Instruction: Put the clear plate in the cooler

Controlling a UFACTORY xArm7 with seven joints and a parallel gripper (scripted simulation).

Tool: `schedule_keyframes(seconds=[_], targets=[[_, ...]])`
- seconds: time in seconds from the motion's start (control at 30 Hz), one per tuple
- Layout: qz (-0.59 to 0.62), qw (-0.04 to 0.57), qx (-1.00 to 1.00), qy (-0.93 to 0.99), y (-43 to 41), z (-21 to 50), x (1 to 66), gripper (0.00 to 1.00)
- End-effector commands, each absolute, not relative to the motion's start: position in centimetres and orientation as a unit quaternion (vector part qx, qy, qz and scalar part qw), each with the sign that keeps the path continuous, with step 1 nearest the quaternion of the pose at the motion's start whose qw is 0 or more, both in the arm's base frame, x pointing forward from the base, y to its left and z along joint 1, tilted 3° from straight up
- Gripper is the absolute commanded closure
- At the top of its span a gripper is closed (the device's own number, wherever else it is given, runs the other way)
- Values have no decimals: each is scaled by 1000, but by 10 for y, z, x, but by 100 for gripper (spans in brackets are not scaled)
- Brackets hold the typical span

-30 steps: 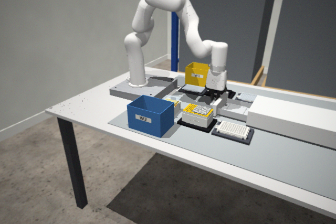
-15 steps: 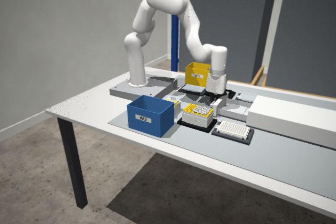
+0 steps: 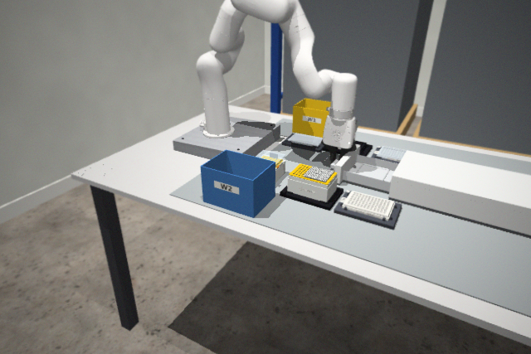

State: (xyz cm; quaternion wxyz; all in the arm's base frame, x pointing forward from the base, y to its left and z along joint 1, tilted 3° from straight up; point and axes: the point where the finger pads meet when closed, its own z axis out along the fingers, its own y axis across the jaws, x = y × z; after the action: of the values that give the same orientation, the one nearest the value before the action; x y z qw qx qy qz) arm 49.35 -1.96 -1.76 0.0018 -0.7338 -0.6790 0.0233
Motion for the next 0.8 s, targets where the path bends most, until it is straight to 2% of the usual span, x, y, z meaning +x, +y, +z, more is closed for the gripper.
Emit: schedule_keyframes(seconds=[0.0, 0.77], targets=[[22, 0, -734, -679, -19, -16, 491, 79], [22, 0, -734, -679, -18, -15, 480, 79]])
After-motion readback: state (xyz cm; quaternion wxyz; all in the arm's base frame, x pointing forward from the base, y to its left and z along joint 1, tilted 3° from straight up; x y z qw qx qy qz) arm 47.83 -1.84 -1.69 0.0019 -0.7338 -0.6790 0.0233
